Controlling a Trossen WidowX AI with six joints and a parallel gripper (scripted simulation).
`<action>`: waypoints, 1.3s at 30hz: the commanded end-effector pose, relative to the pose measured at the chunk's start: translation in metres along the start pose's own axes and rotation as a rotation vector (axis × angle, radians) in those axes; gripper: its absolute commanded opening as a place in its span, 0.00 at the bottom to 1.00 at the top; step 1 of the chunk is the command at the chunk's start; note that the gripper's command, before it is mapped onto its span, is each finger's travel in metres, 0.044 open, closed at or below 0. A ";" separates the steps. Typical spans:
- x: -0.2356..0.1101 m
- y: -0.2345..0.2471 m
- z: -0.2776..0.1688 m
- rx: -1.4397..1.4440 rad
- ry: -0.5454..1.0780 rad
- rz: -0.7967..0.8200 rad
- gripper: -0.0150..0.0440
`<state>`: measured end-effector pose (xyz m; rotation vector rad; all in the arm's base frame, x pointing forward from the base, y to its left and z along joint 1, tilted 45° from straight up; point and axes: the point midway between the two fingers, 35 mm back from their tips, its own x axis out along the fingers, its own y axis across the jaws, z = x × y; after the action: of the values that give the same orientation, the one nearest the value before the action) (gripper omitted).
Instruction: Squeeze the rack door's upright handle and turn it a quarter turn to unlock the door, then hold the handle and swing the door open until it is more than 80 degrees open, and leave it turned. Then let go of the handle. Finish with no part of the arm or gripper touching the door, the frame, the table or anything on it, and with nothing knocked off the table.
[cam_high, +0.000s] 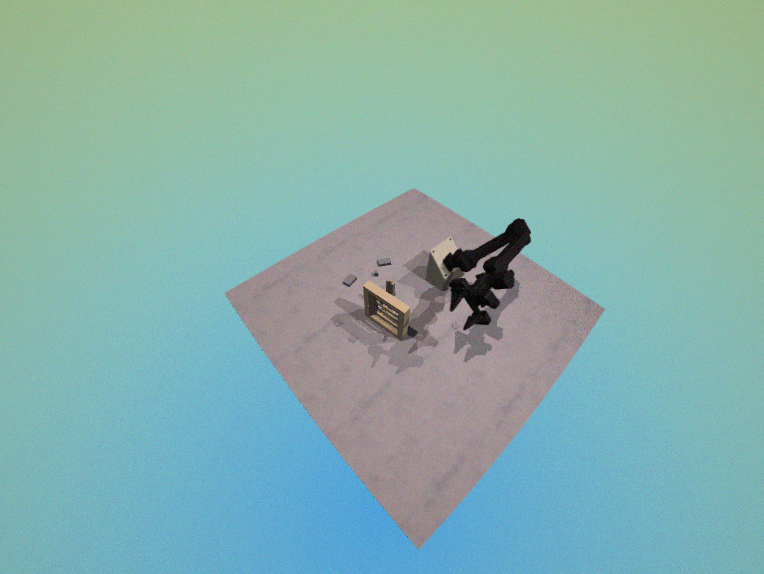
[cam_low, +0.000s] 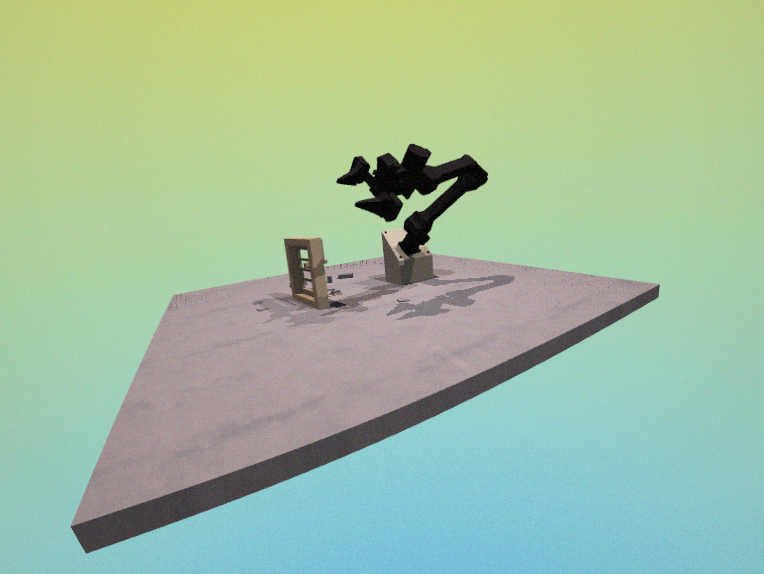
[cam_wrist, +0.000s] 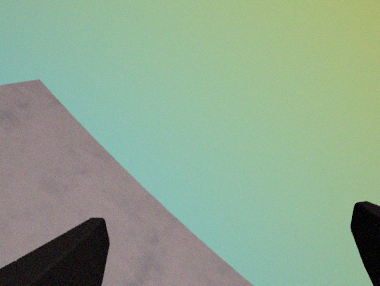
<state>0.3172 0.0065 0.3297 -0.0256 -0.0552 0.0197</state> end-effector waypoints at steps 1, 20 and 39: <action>0.001 0.000 -0.001 -0.002 0.004 0.000 0.89; 0.044 -0.048 -0.087 -0.117 0.485 0.003 0.73; 0.041 -0.103 -0.175 -0.035 0.938 0.067 0.73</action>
<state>0.3715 -0.0906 0.1765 -0.1009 0.8014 0.0523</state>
